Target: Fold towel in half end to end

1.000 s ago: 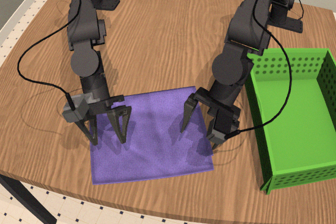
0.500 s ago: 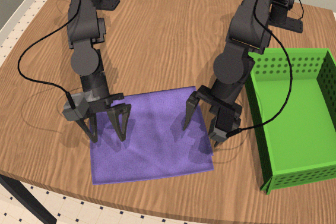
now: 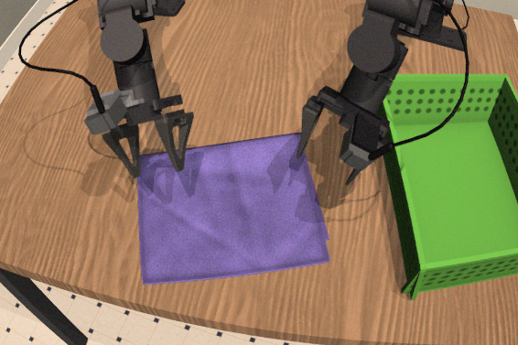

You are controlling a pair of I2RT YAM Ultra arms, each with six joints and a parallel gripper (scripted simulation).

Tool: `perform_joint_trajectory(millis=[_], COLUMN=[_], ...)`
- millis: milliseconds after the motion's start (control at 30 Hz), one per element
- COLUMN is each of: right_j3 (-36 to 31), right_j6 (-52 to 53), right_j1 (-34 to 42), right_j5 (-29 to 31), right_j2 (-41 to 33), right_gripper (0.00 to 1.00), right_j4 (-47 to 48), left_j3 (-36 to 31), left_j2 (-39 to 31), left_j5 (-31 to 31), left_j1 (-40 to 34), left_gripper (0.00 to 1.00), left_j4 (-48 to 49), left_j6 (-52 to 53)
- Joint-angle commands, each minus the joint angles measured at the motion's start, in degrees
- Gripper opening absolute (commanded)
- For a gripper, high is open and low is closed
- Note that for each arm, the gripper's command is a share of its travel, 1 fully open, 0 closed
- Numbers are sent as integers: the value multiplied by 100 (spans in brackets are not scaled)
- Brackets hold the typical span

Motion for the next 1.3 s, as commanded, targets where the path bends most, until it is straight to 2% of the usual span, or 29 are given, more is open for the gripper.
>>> perform_joint_trajectory(millis=[0,333,433,1267], right_j3=[-188,-548,-378,-382], right_j6=[-56,-58,-58,-57], right_j1=[13,-5,-5,-5], right_j5=[22,10,12,12], right_j2=[-475,-1108,-1142,-1149], right_gripper=[84,84,84,84], right_j4=[-139,-412,-395,-315], left_j3=[-124,-215,-146,-189], left_j2=[-404,-973,-987,-886], left_j5=[60,68,67,29], left_j1=[64,86,61,33], left_gripper=[78,78,78,78], left_j4=[-270,-659,-663,-601], left_j6=[87,100,104,64])
